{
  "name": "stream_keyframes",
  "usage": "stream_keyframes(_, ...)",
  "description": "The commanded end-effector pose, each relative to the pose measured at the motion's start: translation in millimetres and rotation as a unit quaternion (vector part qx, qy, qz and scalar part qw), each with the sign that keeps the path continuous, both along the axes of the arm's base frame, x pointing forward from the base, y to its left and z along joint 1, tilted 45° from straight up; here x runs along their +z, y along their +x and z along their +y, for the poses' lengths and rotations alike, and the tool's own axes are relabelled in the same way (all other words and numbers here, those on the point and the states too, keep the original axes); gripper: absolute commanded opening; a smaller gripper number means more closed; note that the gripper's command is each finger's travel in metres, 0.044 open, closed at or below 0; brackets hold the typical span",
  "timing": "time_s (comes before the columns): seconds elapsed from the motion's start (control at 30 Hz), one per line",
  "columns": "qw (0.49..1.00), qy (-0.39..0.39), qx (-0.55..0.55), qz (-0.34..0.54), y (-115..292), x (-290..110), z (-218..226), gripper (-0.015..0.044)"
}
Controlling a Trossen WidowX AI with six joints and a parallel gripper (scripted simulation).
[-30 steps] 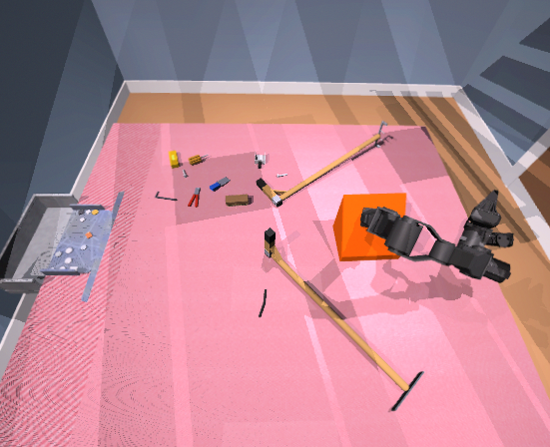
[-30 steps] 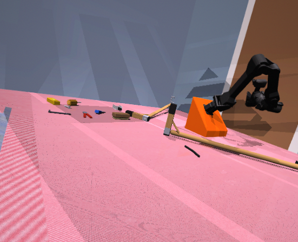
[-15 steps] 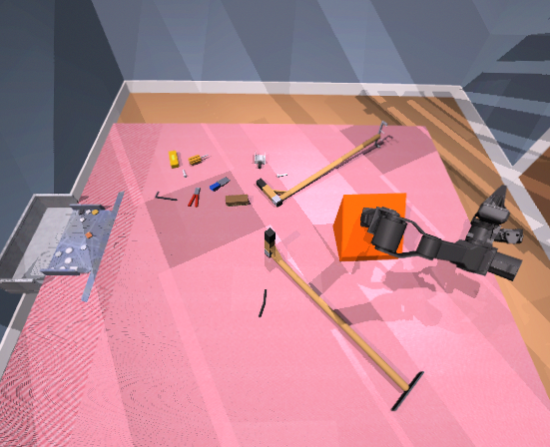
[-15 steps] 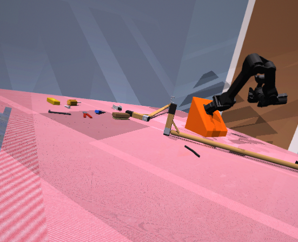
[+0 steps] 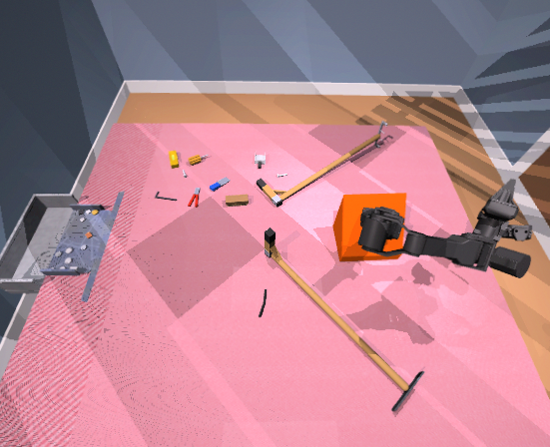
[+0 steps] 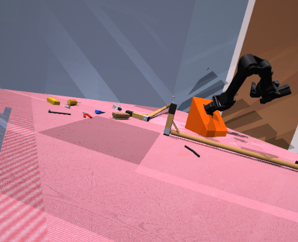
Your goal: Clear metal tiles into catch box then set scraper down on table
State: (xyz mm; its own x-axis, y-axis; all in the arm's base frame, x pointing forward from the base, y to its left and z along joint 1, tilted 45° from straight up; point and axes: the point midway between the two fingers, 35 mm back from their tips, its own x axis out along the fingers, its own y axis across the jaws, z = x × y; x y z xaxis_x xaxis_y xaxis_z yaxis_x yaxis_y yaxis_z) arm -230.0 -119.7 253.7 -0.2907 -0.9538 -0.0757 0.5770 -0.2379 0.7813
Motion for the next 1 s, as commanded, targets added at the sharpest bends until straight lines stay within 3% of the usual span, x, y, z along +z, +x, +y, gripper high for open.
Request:
stream_keyframes(0.0,1.000,-0.007,0.003,-0.002,5,7,-5,0.0440)
stream_keyframes(0.23,1.000,-0.013,-0.002,0.002,7,18,-7,0.0440)
stream_keyframes(0.97,0.958,0.057,-0.272,0.070,-6,93,66,0.0440)
